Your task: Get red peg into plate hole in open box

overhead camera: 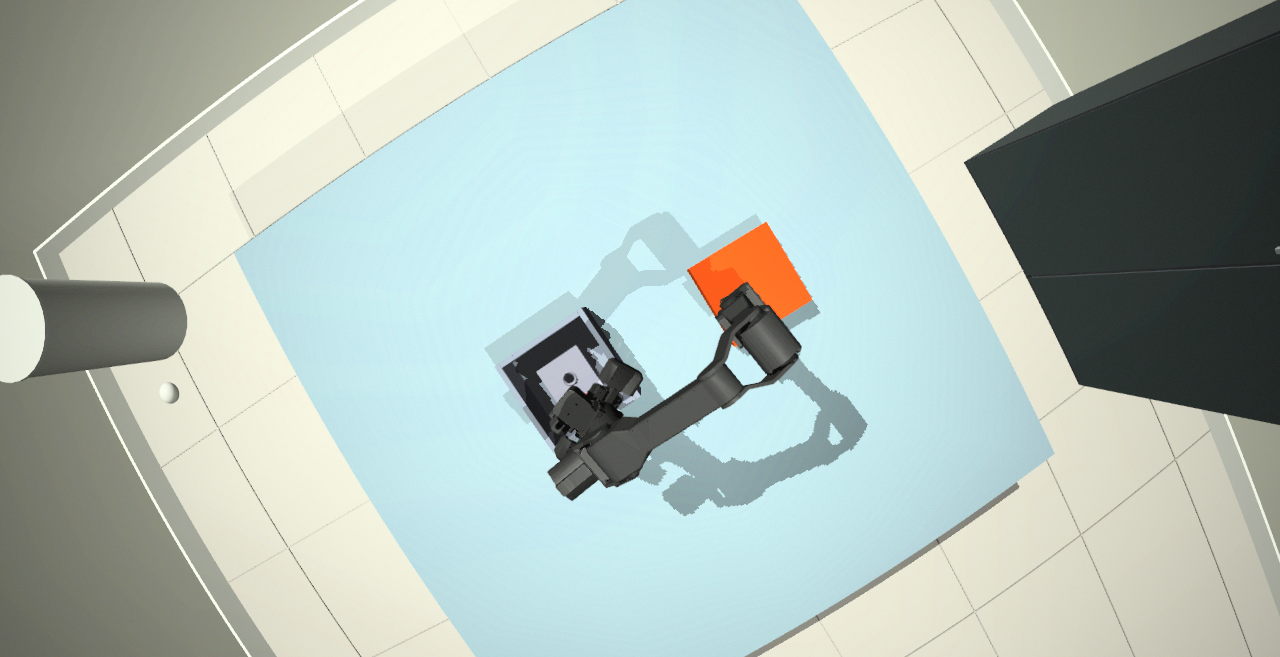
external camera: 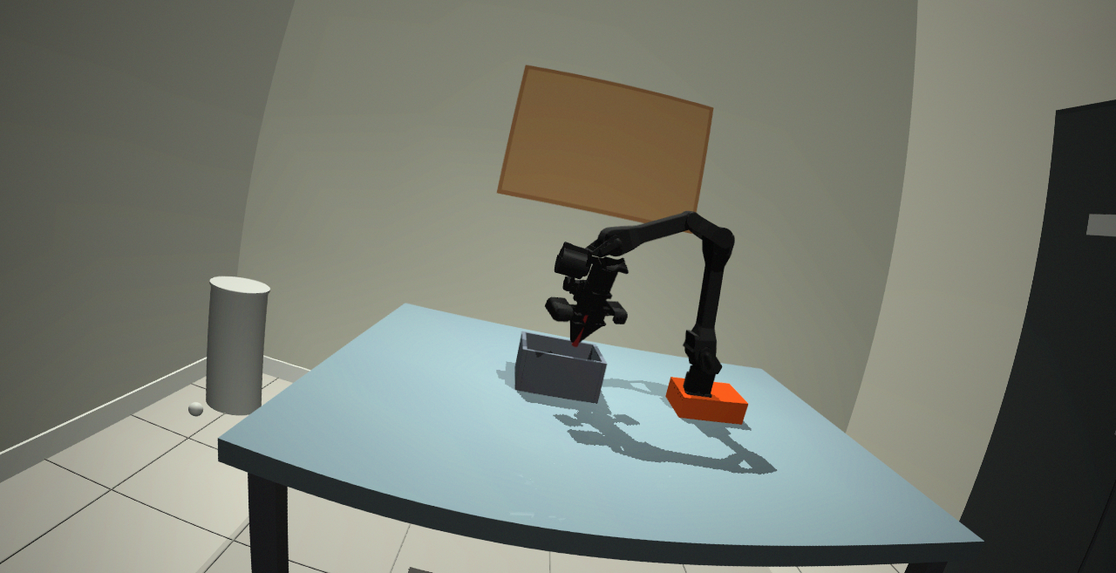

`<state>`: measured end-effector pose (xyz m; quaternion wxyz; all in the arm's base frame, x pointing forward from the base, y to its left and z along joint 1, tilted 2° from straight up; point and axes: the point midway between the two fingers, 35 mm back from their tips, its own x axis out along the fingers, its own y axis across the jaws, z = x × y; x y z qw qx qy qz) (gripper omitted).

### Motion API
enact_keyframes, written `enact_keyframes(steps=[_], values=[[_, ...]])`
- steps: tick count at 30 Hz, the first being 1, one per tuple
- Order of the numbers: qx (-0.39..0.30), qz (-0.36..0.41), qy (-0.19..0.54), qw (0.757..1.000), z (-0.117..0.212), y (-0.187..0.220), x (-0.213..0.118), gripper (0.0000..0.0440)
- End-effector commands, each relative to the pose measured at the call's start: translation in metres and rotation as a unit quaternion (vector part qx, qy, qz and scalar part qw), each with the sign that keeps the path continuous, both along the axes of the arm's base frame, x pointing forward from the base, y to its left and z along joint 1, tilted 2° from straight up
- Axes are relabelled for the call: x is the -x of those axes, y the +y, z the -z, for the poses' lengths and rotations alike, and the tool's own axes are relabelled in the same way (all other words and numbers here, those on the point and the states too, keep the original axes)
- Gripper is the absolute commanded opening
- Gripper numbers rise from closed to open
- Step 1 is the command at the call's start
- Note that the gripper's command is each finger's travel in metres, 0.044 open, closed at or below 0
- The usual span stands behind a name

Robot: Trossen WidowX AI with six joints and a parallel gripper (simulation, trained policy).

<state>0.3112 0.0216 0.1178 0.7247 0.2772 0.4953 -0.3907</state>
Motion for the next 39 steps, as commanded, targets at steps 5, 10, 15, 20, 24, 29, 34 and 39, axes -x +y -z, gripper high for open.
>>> enact_keyframes(steps=[5, 10, 15, 20, 24, 29, 34, 39], values=[[-0.008, -0.014, 0.007, 1.000, 0.015, -0.027, -0.021, 0.0001], [-0.016, -0.034, 0.017, 0.999, 0.026, -0.038, -0.029, 0.0000], [-0.027, -0.058, 0.029, 0.997, 0.041, -0.043, -0.033, 0.0000], [-0.042, -0.082, 0.051, 0.994, 0.057, -0.044, -0.031, 0.0044], [-0.053, -0.093, 0.063, 0.992, 0.067, -0.045, -0.032, 0.0142], [-0.058, -0.105, 0.063, 0.991, 0.066, -0.050, -0.041, 0.0198], [-0.071, -0.108, 0.058, 0.990, 0.058, -0.053, -0.055, 0.0329], [-0.084, -0.114, 0.048, 0.989, 0.046, -0.054, -0.073, 0.0440]])
